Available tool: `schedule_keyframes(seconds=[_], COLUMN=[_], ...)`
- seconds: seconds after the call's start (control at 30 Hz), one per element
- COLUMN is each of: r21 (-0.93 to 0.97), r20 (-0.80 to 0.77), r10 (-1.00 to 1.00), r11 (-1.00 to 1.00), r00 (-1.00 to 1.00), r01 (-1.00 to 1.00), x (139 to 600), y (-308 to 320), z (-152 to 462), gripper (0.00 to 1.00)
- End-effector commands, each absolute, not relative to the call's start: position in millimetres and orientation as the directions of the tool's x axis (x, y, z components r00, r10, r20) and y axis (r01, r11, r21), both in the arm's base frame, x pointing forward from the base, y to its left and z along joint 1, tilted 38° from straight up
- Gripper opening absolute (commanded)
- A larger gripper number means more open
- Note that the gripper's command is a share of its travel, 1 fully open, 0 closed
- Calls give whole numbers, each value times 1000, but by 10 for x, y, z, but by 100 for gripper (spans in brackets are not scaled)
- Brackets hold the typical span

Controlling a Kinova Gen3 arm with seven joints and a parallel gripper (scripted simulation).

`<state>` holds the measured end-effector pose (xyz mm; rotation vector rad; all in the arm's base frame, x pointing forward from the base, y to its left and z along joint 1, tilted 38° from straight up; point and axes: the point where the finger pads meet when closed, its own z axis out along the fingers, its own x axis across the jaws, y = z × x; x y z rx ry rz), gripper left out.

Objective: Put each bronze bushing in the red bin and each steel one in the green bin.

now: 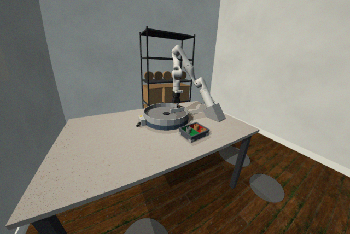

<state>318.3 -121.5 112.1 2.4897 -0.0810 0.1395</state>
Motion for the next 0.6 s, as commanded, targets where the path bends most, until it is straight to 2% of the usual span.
schedule_keyframes(seconds=[0.0, 0.57], r21=[598, 599], r20=[118, 114], r10=[-22, -19], r11=[-796, -796], r00=[993, 993], r01=[-89, -84], x=[3183, 3174], y=[-1192, -1144], z=[1145, 1199], gripper=[0, 0])
